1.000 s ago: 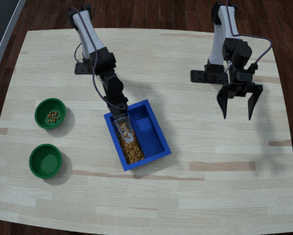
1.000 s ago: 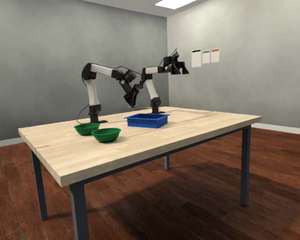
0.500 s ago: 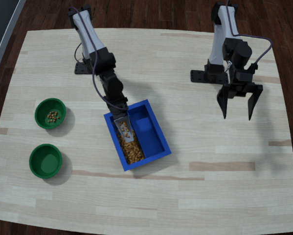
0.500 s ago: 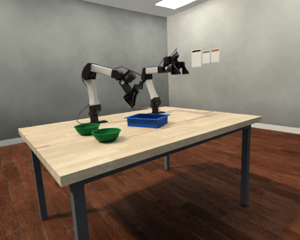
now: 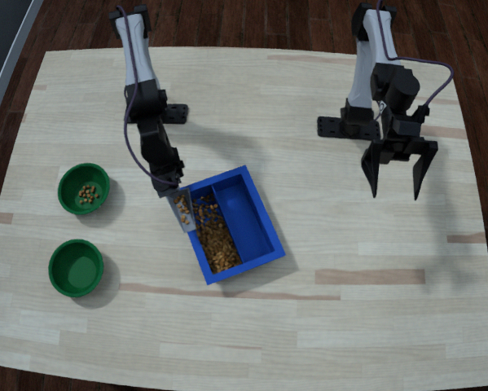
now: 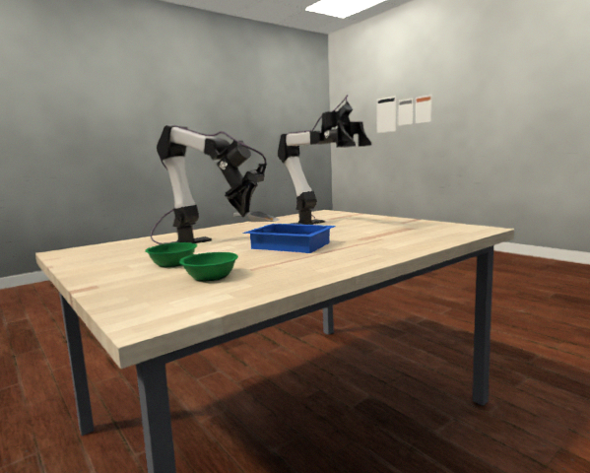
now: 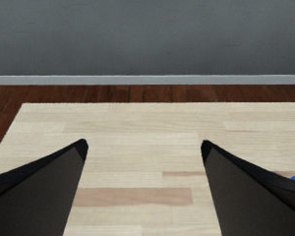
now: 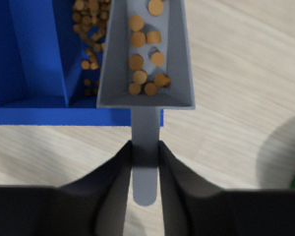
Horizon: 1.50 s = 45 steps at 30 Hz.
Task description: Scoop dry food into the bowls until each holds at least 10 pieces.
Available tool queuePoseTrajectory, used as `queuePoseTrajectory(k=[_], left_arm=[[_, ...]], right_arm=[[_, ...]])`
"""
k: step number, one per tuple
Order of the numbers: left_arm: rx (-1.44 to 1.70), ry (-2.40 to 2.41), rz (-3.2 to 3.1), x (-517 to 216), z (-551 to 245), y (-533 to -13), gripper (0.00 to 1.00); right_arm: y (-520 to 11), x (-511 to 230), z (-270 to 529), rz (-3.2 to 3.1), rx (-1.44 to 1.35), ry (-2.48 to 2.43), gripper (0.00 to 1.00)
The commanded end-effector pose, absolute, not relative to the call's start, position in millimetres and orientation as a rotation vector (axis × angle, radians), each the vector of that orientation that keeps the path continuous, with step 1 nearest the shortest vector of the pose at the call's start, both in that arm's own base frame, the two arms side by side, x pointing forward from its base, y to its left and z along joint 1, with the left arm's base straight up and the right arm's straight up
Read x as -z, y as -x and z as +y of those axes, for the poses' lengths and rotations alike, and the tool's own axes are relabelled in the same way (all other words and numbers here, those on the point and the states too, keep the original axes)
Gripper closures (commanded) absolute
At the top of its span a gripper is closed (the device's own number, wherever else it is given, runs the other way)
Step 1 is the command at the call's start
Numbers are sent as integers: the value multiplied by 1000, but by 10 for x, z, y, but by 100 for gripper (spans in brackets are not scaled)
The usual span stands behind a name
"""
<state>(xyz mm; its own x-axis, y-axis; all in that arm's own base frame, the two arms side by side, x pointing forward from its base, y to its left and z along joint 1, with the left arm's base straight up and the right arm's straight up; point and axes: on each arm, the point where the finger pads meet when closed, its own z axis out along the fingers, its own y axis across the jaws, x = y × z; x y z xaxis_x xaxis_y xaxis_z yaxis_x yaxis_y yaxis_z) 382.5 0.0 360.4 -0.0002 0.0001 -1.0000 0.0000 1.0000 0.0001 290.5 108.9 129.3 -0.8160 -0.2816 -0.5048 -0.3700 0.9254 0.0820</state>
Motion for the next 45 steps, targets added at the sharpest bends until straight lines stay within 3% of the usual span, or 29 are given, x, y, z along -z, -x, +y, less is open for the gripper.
queuePoseTrajectory(k=[1, 45], left_arm=[[1, 1, 1532, -3760, 0, -3802, 0], [1, 1, 1532, -3760, 0, -3802, 0]], right_arm=[[-2814, -1381, 953, 2559, -304, 493, 100], [-2096, -1162, -1030, 2459, -243, -118, 100]])
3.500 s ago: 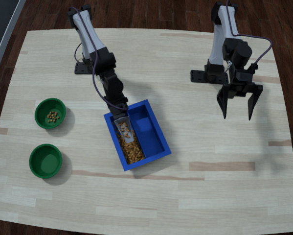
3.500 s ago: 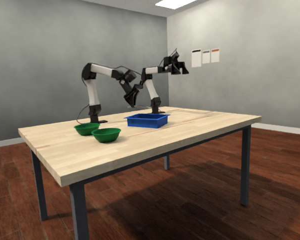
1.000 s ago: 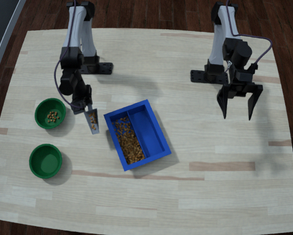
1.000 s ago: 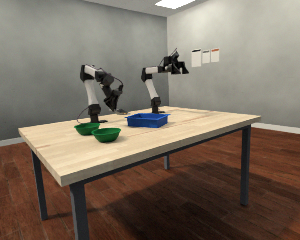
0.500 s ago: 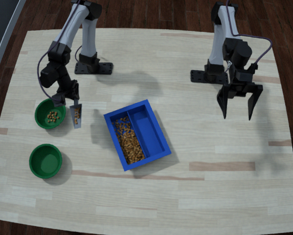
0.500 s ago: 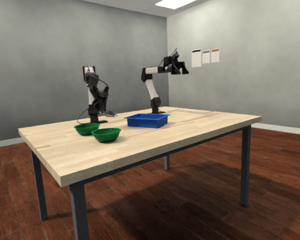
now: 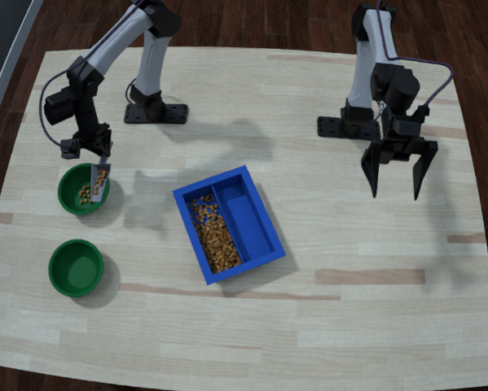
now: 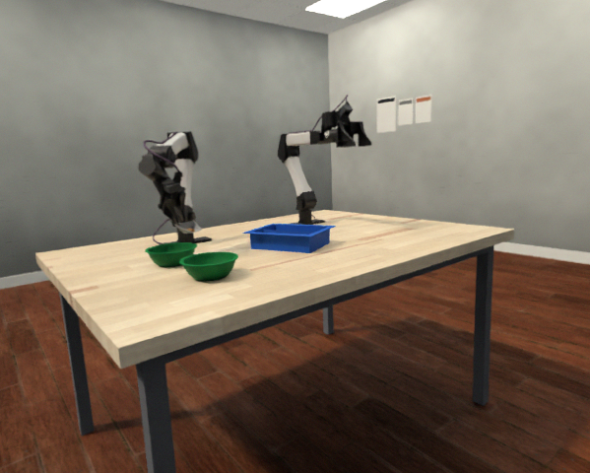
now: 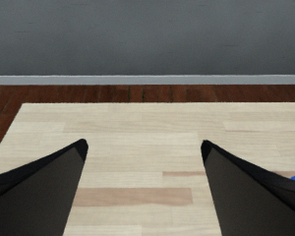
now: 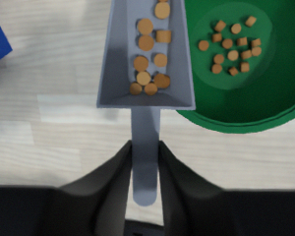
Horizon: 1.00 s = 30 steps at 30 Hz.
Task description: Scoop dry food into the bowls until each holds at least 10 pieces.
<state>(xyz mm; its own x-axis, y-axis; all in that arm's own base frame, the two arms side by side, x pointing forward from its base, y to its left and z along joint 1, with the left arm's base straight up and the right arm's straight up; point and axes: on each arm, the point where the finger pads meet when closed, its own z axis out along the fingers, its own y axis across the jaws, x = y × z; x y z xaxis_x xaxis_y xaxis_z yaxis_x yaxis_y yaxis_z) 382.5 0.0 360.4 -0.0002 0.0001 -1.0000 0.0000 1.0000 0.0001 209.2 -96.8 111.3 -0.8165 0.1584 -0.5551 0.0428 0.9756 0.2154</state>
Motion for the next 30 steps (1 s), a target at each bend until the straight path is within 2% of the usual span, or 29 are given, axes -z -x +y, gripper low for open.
queuePoseTrajectory(k=[1, 14, 16, 20, 30], left_arm=[[1, 1, 1532, -3760, 0, -3802, 0], [1, 1, 1532, -3760, 0, -3802, 0], [1, 1, 1532, -3760, 0, -3802, 0], [1, 1, 1532, -3760, 0, -3802, 0], [1, 1, 1532, -3760, 0, -3802, 0]], right_arm=[[-2053, -1139, -1092, 2454, -235, -147, 100], [-1742, -1027, -1572, 2377, -160, -338, 100], [-1776, -1237, -1679, 2342, -79, -315, 100], [-1770, -1118, -1619, 2376, -133, -357, 100], [-1743, -1199, -1608, 2418, -74, -355, 100]])
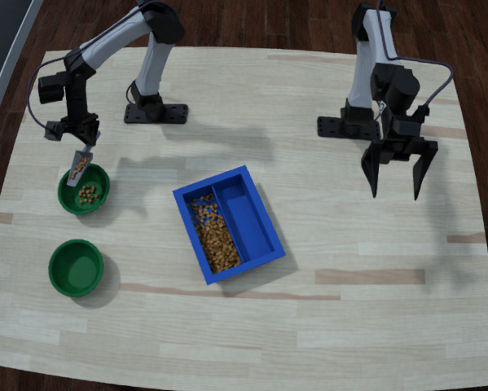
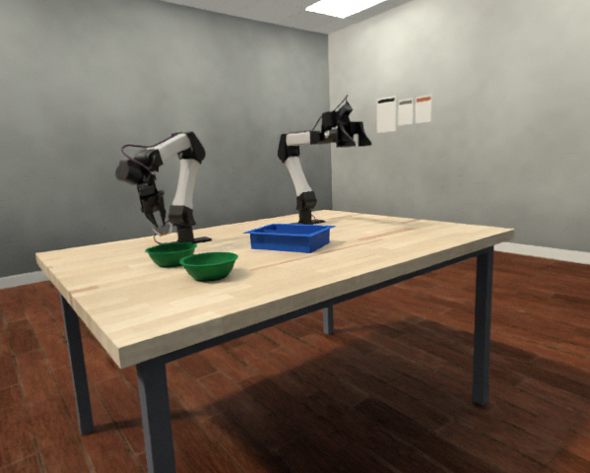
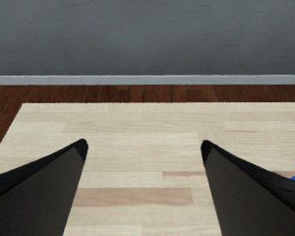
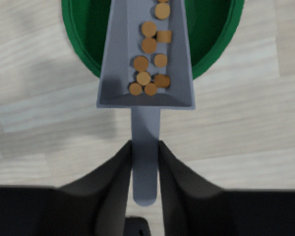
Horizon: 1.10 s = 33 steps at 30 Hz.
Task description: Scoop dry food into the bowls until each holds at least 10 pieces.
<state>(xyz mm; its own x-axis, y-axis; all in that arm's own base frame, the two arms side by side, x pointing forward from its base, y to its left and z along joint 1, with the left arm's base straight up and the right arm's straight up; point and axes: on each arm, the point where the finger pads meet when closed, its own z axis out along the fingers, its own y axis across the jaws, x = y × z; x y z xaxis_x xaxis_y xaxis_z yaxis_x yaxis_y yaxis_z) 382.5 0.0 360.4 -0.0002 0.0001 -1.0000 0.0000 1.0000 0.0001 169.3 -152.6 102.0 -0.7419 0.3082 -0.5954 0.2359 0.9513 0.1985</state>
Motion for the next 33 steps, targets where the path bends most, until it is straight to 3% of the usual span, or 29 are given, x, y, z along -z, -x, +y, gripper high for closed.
queuePoseTrajectory(k=[1, 33], left_arm=[[1, 1, 1532, -3760, 0, -3802, 0], [1, 1, 1532, -3760, 0, -3802, 0]], right_arm=[[-1743, -1199, -1608, 2418, -74, -355, 100], [-1777, -1280, -1599, 2528, 30, -345, 100]])
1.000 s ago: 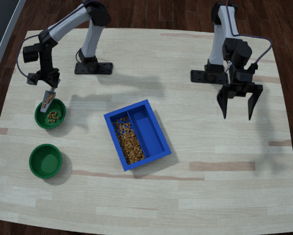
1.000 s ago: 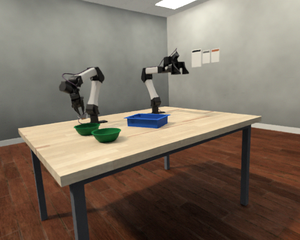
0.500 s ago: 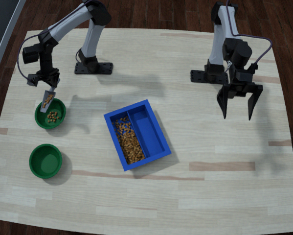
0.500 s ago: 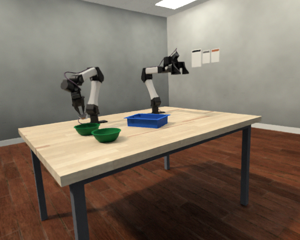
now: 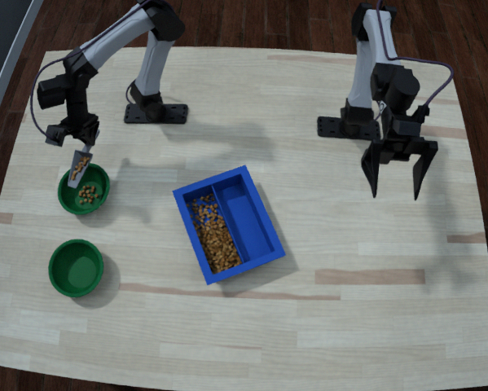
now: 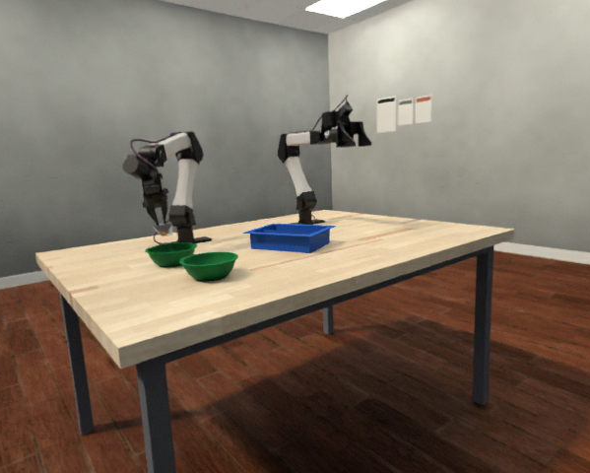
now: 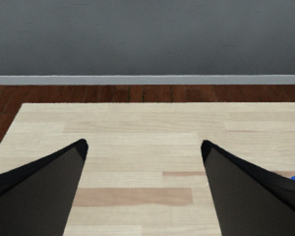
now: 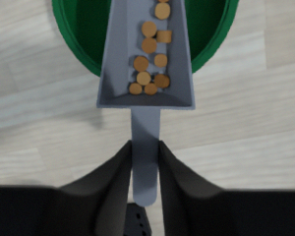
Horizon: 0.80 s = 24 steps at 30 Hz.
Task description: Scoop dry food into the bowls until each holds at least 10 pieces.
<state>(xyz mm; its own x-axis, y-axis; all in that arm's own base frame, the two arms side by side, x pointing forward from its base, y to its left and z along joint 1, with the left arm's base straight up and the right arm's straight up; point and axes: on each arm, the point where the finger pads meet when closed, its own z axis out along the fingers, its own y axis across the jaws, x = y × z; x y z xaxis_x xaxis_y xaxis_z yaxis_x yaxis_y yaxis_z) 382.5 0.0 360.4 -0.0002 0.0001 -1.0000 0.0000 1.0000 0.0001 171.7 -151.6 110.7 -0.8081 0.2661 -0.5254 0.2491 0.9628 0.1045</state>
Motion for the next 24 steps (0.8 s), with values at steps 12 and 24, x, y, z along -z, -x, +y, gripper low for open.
queuePoseTrajectory(k=[12, 24], left_arm=[[1, 1, 1532, -3760, 0, -3802, 0], [1, 1, 1532, -3760, 0, -3802, 0]], right_arm=[[-1780, -1270, -1588, 2578, 49, -350, 100], [-1798, -1328, -1595, 2599, 105, -343, 100]])
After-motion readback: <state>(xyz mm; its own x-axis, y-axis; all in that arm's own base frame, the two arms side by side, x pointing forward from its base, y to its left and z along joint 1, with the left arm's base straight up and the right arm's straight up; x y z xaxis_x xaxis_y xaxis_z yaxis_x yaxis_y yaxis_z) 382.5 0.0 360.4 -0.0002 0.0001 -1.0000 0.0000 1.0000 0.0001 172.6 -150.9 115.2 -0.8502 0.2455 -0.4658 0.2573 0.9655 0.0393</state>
